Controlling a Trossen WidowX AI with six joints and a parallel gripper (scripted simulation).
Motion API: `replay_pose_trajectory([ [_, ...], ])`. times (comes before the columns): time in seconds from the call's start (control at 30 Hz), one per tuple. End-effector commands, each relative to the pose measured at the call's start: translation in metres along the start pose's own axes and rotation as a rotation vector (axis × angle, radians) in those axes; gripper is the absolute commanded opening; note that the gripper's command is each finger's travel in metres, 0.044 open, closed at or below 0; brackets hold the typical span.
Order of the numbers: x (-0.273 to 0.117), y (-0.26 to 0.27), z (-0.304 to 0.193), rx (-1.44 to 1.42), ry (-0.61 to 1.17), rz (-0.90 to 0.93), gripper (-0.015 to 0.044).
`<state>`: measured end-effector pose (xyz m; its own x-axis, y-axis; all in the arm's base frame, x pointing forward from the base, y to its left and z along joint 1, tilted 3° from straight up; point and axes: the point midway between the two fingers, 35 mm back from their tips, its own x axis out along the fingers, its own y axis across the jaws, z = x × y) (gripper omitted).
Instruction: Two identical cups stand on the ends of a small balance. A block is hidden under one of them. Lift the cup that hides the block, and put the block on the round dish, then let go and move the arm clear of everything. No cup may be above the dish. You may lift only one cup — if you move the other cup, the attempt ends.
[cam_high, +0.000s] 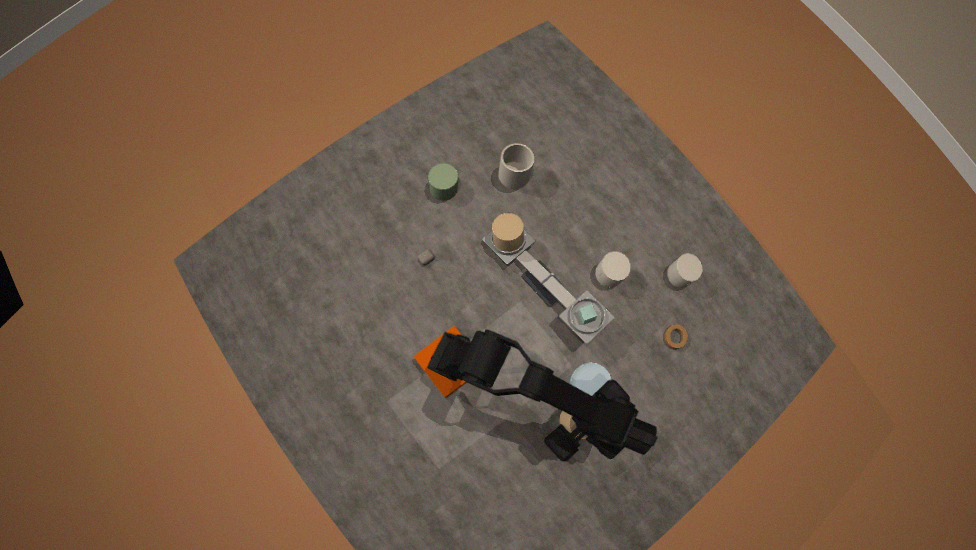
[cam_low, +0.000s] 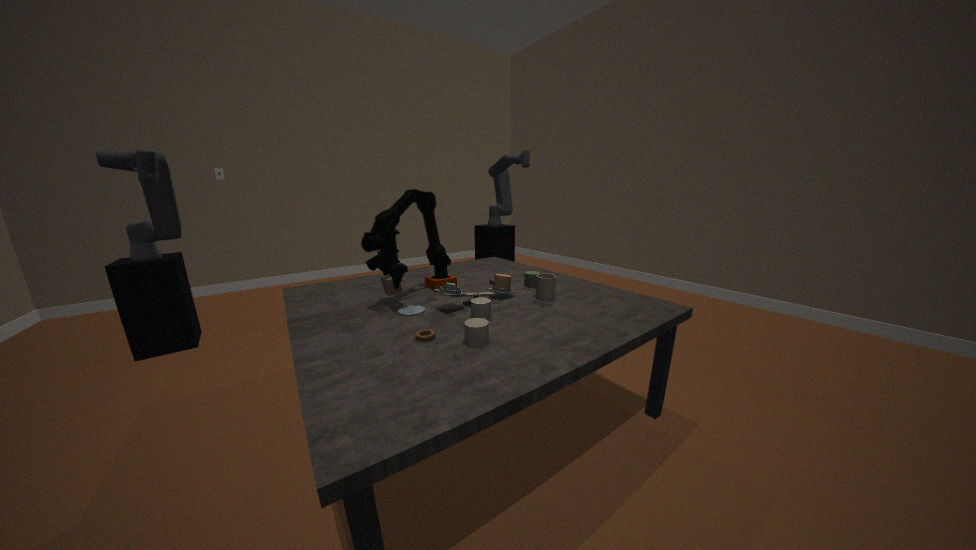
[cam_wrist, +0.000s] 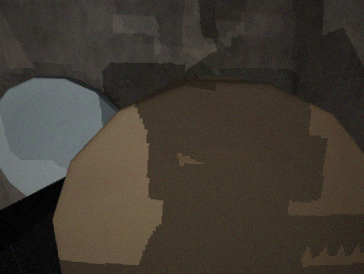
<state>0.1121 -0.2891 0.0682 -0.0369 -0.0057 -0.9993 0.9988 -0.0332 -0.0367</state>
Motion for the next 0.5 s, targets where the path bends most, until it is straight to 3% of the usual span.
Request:
replay_pose_trajectory([
  [0.0, 0.002, -0.011, 0.003, -0.01, -0.014, 0.001, 0.0],
  [0.47, 0.041, -0.011, 0.003, -0.01, -0.013, 0.001, 0.0],
])
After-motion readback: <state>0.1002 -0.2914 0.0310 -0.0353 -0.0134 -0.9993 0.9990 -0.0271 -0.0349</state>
